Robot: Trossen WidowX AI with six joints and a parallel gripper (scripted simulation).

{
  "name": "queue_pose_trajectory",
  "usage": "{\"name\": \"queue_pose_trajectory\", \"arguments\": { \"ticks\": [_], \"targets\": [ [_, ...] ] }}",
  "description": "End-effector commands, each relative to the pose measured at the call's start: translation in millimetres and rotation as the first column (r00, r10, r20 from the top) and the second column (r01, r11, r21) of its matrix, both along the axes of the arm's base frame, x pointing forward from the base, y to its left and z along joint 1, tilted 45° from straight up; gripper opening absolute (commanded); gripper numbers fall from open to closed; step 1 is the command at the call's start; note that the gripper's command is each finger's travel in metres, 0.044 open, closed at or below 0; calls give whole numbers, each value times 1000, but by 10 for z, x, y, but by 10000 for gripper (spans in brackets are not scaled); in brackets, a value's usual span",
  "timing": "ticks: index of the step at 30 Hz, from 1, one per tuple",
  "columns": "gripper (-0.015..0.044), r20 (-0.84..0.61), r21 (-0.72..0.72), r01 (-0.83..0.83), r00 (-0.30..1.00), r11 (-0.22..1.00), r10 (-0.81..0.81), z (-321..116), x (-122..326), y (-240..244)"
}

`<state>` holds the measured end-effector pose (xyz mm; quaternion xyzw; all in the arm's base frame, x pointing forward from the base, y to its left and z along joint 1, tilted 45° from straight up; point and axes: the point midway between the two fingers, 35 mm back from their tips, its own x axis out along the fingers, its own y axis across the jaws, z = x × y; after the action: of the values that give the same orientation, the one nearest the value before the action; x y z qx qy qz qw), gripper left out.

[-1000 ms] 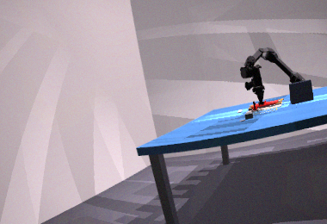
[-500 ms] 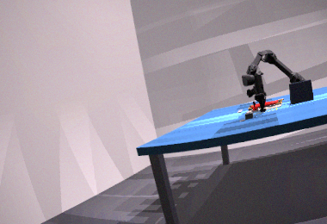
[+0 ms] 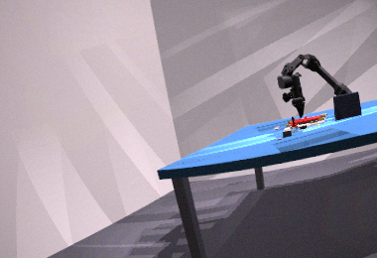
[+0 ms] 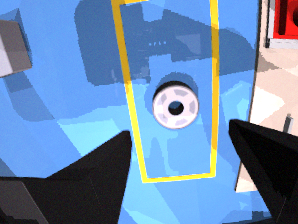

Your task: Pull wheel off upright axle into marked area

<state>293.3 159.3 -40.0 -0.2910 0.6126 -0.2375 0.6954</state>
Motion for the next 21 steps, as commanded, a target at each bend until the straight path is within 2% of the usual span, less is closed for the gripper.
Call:
{"name": "queue_pose_trajectory", "arguments": {
  "ticks": [1,3,6,7,10,21],
  "targets": [
    [300,3,5,9,1000,1000,-9,92,-12,52],
    [353,4,6,-5,1000,1000,5,91,-85,60],
    [431,0,9,1,1000,1000,-1,317,-444,88],
    [440,-1,9,3,1000,1000,-3,394,-571,84],
    [440,-3,5,9,1000,1000,-9,563,-862,47],
    [440,-3,5,9,1000,1000,-9,574,-883,43]
  ]
}}
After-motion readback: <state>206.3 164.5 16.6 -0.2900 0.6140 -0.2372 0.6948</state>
